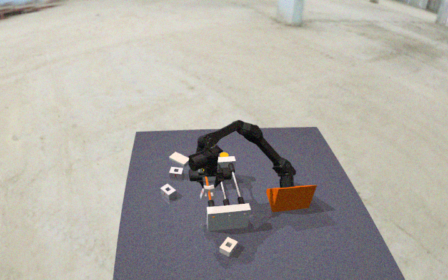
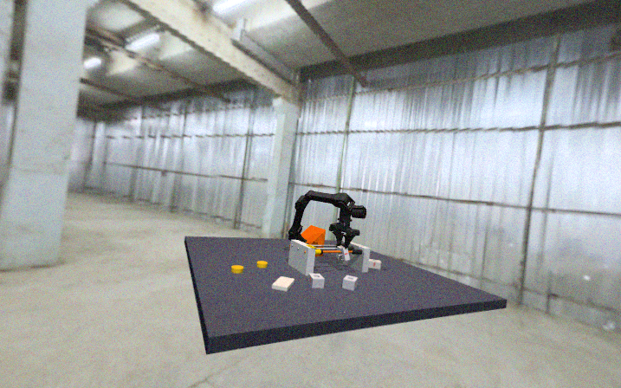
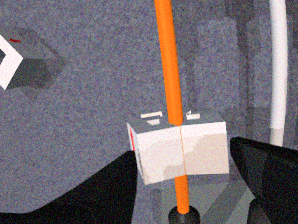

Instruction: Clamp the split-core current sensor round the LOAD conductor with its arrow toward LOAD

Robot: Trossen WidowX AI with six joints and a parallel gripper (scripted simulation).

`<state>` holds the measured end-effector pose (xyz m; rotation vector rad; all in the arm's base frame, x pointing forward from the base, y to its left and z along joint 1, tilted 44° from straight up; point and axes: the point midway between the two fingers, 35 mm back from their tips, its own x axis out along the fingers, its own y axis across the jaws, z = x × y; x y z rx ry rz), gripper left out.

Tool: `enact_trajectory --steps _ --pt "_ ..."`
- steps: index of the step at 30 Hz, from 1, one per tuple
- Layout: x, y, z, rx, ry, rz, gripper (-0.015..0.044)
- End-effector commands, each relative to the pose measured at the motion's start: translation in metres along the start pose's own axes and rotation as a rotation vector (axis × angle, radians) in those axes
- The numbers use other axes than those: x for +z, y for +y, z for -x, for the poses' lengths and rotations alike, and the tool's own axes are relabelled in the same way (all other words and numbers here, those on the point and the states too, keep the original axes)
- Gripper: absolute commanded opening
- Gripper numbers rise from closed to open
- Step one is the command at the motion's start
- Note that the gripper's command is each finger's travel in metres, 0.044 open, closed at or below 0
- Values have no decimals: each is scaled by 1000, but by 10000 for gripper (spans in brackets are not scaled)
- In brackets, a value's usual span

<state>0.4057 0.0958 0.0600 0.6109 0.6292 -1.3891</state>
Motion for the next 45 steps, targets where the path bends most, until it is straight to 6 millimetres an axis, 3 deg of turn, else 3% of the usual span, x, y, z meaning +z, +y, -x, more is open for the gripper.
enact_trajectory --steps 1,4,12,17,40,45 --pt "0 0 1 5 -1 1 368" --pt "0 0 1 5 -1 1 440" --pt "0 1 -1 5 -1 1 440" --pt "-3 0 -29 15 2 -7 440" --pt "-3 0 -57 15 0 -7 440" --pt "-3 0 -55 11 5 -11 420"
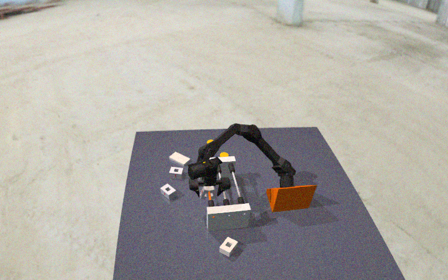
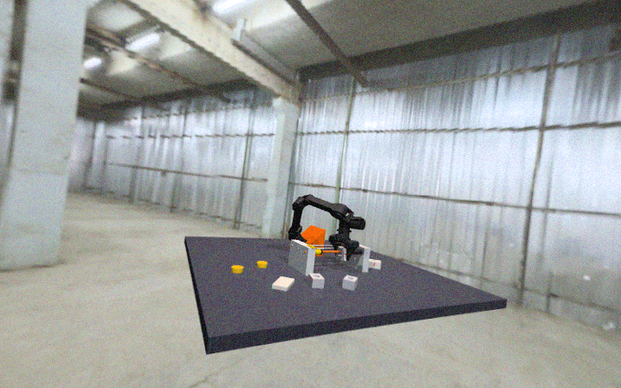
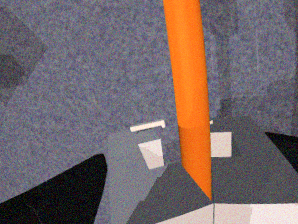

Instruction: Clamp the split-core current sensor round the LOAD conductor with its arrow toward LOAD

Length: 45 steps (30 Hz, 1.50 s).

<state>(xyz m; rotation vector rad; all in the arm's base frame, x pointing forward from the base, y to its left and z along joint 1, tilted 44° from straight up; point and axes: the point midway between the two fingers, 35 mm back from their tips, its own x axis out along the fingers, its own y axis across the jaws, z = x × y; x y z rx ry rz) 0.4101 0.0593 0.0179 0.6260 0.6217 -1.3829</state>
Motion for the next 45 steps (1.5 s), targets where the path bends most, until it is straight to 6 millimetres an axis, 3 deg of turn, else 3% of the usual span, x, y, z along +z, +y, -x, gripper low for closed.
enact_trajectory --steps 1,20,31,45 --pt "0 0 1 1 0 1 413" --pt "0 0 1 1 0 1 287" --pt "0 0 1 1 0 1 0" --pt "0 0 1 1 0 1 0"
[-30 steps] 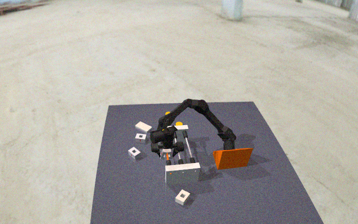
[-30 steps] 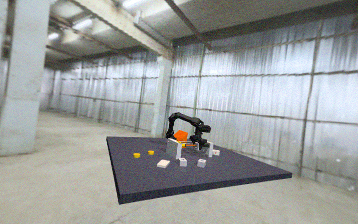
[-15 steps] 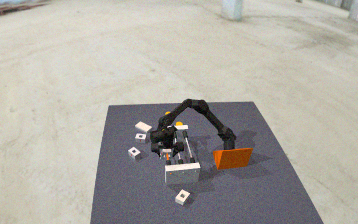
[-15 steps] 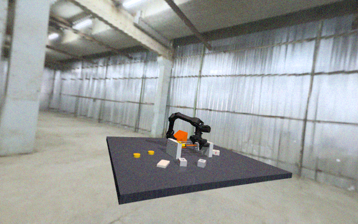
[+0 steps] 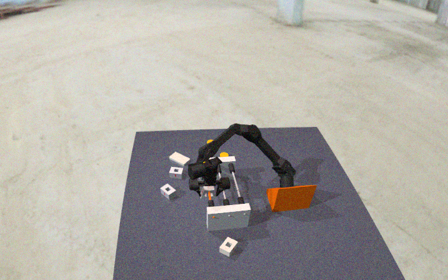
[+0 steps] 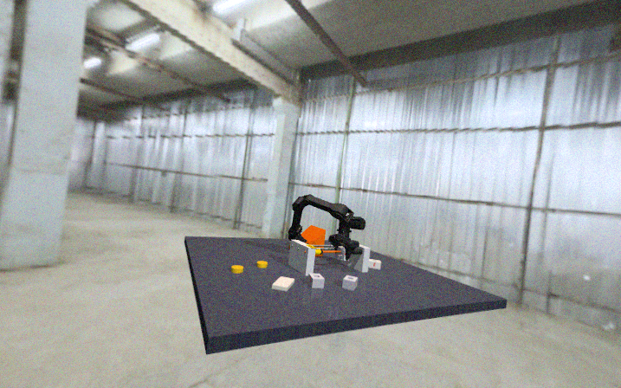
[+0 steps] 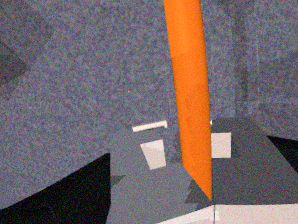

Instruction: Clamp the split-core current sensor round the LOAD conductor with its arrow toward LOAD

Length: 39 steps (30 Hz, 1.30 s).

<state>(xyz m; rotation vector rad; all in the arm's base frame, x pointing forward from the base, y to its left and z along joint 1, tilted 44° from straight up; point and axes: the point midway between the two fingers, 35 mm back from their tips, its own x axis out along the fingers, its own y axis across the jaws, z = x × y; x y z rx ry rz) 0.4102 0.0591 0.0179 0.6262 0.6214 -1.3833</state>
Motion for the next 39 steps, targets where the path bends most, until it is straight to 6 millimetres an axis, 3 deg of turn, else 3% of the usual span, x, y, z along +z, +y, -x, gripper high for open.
enact_trajectory --steps 1,39 --pt "-1 0 1 2 0 1 0" --pt "-1 1 3 37 1 2 0"
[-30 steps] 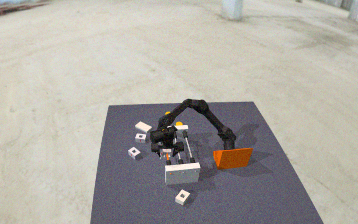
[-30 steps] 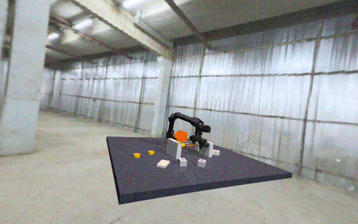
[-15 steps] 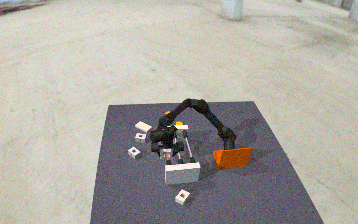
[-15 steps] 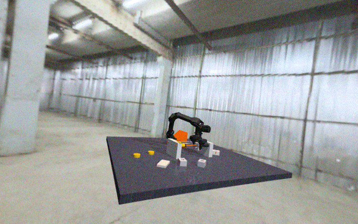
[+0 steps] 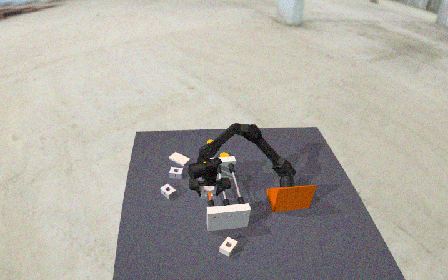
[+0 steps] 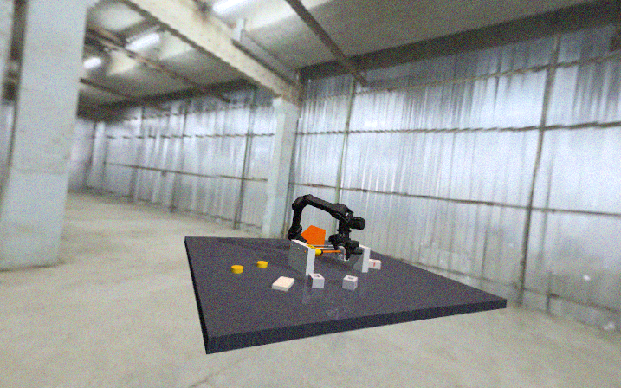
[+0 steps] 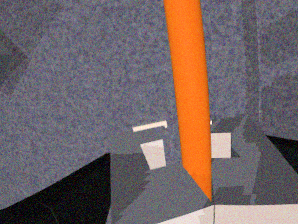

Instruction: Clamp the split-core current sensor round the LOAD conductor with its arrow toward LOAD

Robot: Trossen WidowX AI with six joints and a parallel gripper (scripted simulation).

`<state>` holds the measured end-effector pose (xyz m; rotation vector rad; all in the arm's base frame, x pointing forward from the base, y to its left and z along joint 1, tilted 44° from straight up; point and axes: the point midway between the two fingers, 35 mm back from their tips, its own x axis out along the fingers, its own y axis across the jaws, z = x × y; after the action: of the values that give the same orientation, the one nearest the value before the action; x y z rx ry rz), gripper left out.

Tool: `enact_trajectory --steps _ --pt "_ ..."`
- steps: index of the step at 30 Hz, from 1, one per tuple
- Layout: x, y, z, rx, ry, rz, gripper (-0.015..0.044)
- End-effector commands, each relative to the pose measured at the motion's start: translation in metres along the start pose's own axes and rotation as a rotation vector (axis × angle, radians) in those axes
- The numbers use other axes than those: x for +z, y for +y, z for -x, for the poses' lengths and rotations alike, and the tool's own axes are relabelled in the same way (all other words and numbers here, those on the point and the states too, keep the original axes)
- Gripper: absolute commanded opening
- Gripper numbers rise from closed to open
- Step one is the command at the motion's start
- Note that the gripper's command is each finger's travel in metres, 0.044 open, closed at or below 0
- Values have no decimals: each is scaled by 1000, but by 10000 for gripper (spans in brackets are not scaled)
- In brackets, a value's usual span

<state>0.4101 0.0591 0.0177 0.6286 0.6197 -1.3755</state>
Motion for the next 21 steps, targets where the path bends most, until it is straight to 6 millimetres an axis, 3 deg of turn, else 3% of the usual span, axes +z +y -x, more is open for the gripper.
enact_trajectory --steps 1,11,21 --pt "0 1 4 44 0 2 0" --pt "-1 1 18 193 -4 6 0" --pt "-1 1 18 196 -4 6 0"
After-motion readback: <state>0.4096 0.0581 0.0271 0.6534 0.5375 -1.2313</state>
